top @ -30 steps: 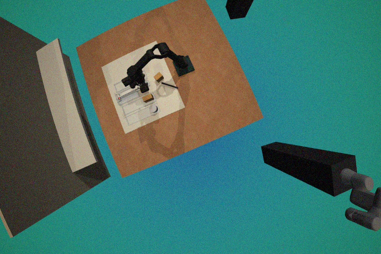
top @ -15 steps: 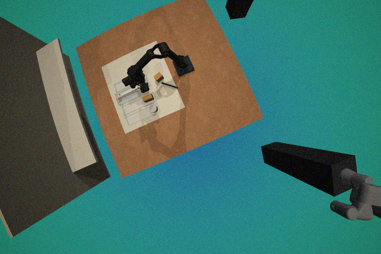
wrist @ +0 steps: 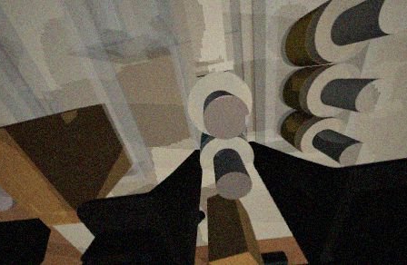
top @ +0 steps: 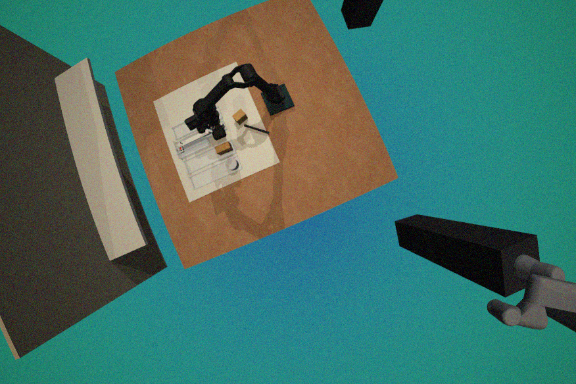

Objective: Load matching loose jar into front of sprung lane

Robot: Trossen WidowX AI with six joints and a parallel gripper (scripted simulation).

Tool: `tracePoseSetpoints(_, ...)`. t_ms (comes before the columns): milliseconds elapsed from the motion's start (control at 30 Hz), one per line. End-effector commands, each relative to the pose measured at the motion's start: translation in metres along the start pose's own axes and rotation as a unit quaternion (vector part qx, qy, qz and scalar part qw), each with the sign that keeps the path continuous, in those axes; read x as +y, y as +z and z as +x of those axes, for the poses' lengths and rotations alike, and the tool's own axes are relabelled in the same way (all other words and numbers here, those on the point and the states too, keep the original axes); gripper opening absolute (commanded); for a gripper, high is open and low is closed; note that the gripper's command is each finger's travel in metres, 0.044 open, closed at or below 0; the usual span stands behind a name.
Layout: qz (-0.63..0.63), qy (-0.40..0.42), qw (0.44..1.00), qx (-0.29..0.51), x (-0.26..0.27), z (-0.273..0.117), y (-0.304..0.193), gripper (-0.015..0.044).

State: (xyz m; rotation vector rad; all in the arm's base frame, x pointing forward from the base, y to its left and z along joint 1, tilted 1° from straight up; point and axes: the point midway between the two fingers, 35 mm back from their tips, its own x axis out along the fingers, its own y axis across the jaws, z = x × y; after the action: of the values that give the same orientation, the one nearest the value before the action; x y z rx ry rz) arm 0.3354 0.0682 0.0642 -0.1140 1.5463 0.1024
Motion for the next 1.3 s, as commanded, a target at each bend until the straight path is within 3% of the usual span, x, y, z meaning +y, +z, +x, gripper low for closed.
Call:
tracePoseSetpoints(0, -0.002, 0.000, 1.000, -0.007, 0.0000, 0.0001, 0.0022, 0.0000)
tracePoseSetpoints(1000, -0.002, 0.000, 1.000, -0.006, 0.0000, 0.0001, -0.0029, 0.0000)
tracePoseSetpoints(1267, -0.002, 0.000, 1.000, -0.006, 0.0001, 0.0000, -0.0023, 0.0210)
